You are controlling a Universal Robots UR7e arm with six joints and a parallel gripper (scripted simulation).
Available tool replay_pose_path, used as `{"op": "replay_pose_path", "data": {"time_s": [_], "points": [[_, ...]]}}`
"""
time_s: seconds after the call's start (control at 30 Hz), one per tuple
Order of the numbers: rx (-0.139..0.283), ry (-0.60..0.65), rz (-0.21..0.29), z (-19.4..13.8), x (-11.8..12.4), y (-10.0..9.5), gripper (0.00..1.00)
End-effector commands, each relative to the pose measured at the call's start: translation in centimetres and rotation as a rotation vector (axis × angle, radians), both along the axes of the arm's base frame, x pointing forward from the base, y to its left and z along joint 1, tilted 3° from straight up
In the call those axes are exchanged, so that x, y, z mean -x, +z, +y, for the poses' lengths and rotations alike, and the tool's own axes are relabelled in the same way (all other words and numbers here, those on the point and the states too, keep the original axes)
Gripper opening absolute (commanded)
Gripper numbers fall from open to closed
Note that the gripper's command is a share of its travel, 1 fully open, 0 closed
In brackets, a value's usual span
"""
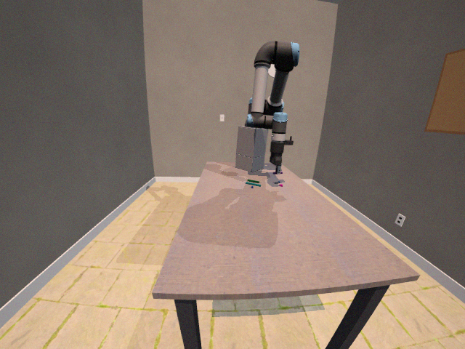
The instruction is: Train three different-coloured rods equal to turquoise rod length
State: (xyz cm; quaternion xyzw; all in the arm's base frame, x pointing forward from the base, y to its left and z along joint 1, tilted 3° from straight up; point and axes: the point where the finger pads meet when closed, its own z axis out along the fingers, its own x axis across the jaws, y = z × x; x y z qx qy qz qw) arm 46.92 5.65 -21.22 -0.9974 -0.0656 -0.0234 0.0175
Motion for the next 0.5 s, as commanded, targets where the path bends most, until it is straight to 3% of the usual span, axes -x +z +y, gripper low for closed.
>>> {"op": "replay_pose_path", "data": {"time_s": [0.0, 0.3, 0.47], "points": [[0.0, 0.0, -0.001, 0.0, 0.0, 0.2, 0.24], [0.002, 0.047, -0.002, 0.0, 1.2, 0.1, 0.24], [0.01, 0.225, -0.009, 0.1, 6.0, 0.0, 0.24]]}}
